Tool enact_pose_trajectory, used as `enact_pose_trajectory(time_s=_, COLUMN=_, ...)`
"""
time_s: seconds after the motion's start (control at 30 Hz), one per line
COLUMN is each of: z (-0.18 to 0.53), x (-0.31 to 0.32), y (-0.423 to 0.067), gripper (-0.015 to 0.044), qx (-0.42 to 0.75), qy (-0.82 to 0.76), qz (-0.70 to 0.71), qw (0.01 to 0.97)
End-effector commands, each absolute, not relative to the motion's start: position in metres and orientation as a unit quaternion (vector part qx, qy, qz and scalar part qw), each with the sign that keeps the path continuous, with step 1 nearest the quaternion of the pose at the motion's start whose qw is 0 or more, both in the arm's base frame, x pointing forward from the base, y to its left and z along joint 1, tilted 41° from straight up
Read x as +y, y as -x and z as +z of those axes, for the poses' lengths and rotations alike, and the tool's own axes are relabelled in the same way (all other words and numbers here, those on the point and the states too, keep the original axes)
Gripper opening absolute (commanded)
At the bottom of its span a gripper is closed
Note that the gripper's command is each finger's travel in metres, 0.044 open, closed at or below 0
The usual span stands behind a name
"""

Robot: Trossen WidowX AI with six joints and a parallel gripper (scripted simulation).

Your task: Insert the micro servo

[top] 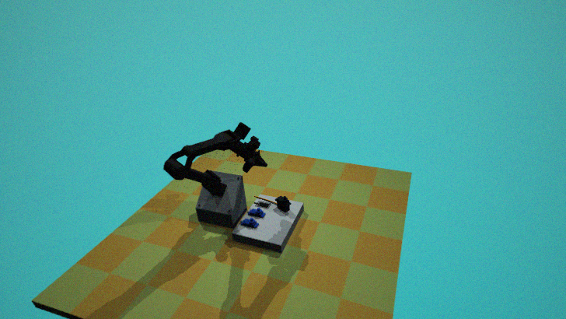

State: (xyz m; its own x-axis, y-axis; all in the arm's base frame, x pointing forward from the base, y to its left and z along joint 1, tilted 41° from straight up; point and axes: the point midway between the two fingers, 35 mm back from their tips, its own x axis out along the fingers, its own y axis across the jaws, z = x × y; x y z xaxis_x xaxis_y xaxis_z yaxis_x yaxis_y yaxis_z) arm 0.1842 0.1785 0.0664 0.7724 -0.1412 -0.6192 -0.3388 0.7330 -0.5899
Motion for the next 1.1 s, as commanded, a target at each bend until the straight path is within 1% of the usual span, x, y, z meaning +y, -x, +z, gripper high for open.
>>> enact_pose_trajectory(time_s=0.0, z=0.053, x=0.165, y=-0.198, gripper=0.0, qx=0.374, qy=0.357, qz=0.02, qw=0.855)
enact_pose_trajectory(time_s=0.4, z=0.008, x=0.11, y=-0.227, gripper=0.0, qx=0.504, qy=0.337, qz=-0.094, qw=0.79)
enact_pose_trajectory(time_s=0.8, z=-0.035, x=0.048, y=-0.233, gripper=0.0, qx=0.625, qy=0.284, qz=-0.196, qw=0.7)
enact_pose_trajectory(time_s=1.07, z=-0.041, x=0.04, y=-0.233, gripper=0.0, qx=0.639, qy=0.275, qz=-0.208, qw=0.688)
